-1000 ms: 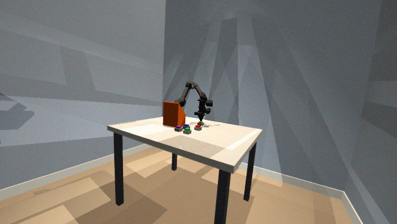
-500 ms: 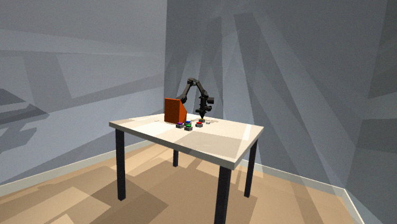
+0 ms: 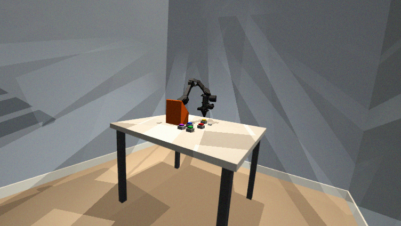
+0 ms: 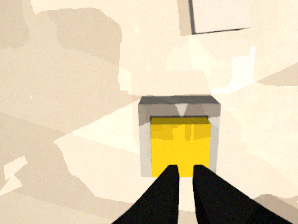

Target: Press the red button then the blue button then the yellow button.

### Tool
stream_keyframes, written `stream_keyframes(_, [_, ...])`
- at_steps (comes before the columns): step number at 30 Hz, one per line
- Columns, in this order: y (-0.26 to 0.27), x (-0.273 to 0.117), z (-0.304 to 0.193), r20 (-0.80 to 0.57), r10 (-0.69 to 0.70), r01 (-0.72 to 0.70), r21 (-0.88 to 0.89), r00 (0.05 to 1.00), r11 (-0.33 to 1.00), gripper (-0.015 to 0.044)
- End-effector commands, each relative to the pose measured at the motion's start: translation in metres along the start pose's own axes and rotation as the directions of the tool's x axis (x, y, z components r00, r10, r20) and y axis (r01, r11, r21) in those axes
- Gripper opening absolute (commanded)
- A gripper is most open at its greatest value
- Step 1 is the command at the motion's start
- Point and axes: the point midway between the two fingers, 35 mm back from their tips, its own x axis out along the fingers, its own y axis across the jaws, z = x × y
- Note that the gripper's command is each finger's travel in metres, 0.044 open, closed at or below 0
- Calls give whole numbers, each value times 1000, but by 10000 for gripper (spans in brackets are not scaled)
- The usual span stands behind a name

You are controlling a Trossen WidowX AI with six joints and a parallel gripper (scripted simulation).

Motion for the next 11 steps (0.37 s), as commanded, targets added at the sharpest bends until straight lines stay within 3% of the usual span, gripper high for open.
stream_keyframes(1, [8, -14, 7, -2, 3, -3, -8, 1000, 1000, 99])
stream_keyframes(6, [33, -57, 28, 0, 2, -2, -9, 1000, 1000, 230])
stream_keyframes(10, [37, -63, 30, 0, 2, -2, -10, 1000, 1000, 335])
stream_keyframes(11, [37, -63, 30, 0, 2, -2, -10, 1000, 1000, 335])
